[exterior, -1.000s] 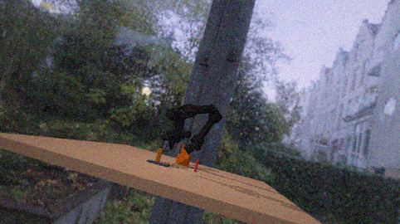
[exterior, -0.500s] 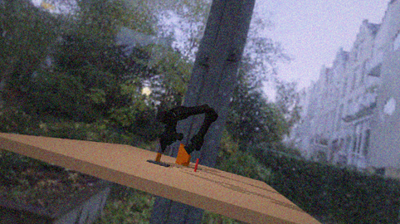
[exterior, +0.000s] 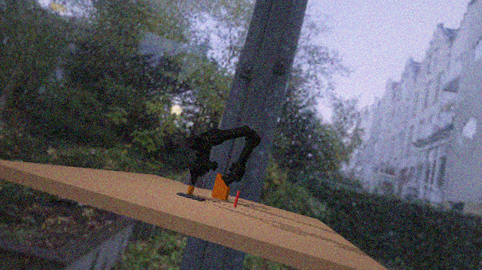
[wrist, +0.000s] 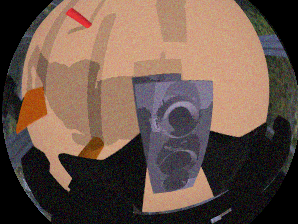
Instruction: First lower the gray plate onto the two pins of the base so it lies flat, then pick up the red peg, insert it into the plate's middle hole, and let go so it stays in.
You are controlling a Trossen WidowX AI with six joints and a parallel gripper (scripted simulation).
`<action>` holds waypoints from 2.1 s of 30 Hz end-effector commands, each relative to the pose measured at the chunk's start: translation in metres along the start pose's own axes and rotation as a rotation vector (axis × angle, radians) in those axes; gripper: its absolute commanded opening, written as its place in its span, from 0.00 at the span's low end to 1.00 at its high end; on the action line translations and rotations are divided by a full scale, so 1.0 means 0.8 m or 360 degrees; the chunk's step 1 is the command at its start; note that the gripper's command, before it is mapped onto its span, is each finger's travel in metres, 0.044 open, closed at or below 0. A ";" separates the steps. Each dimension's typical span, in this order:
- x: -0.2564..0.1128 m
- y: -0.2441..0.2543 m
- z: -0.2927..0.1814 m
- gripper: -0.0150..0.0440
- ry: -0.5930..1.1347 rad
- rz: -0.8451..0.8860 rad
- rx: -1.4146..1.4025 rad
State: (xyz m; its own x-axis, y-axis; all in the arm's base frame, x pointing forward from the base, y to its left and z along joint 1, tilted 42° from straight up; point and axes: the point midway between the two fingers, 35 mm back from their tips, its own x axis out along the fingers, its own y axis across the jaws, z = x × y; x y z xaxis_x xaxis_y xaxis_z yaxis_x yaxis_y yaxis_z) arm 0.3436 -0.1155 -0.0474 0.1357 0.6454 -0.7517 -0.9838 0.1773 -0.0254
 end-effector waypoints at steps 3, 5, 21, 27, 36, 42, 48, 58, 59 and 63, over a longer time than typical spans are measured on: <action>0.001 0.000 -0.001 0.25 0.0007 0.0004 -0.0007; 0.001 0.000 -0.001 0.25 0.0007 0.0004 -0.0007; 0.021 0.001 -0.003 0.25 0.0006 0.0003 -0.0007; 0.026 0.001 -0.003 0.25 0.0006 0.0003 -0.0007; 0.044 0.001 -0.003 0.25 0.0005 0.0003 -0.0007; 0.051 0.001 -0.003 0.25 0.0004 0.0003 -0.0007; 0.046 0.000 -0.003 0.25 0.0014 0.0000 -0.0016; 0.046 0.000 -0.003 0.65 0.0014 0.0000 -0.0016; 0.046 0.000 -0.003 0.70 0.0014 0.0000 -0.0016; 0.046 0.000 -0.003 0.88 0.0014 0.0000 -0.0016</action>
State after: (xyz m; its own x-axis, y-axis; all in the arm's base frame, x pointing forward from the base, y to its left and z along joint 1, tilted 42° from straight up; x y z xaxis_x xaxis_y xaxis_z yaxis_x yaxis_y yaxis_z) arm 0.3484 -0.0937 -0.0769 0.1354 0.6386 -0.7575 -0.9847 0.1713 -0.0316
